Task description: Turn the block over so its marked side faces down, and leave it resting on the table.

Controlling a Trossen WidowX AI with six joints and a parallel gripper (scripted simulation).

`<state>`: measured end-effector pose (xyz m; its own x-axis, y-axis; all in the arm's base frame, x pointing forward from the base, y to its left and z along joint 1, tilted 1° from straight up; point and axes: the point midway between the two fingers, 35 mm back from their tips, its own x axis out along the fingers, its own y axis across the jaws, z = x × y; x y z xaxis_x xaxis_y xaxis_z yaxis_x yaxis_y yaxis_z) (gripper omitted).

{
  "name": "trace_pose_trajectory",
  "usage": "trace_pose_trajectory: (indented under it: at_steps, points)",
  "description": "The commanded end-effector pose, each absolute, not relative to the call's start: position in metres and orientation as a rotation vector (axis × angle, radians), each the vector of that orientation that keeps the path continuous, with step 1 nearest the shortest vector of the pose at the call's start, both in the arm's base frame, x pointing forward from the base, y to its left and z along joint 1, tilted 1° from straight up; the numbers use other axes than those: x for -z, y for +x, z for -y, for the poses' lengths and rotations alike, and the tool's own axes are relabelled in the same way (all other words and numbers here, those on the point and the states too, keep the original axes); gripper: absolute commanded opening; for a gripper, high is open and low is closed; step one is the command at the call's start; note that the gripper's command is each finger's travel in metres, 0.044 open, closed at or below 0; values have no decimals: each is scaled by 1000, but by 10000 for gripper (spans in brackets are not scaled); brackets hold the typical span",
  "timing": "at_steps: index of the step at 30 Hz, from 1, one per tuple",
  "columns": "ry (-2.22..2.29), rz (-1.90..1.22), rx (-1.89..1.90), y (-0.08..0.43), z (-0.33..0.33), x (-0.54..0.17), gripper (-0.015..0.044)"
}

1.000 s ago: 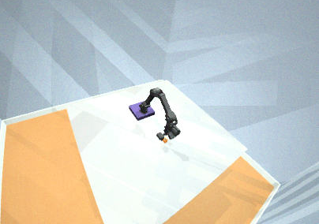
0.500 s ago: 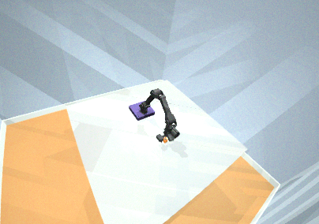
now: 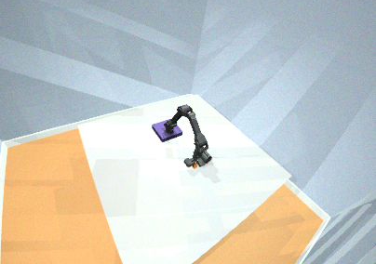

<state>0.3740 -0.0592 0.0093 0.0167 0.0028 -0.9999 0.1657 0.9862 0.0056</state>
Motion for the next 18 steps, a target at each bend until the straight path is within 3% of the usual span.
trace_pose_trajectory:
  at_steps: [1, 12, 18]
  points:
    - [128, -1552, 125, 374, 59, -9, 92]
    - [128, -1552, 125, 374, 59, -10, 0]
    - [128, -1552, 125, 373, 60, -39, 0]
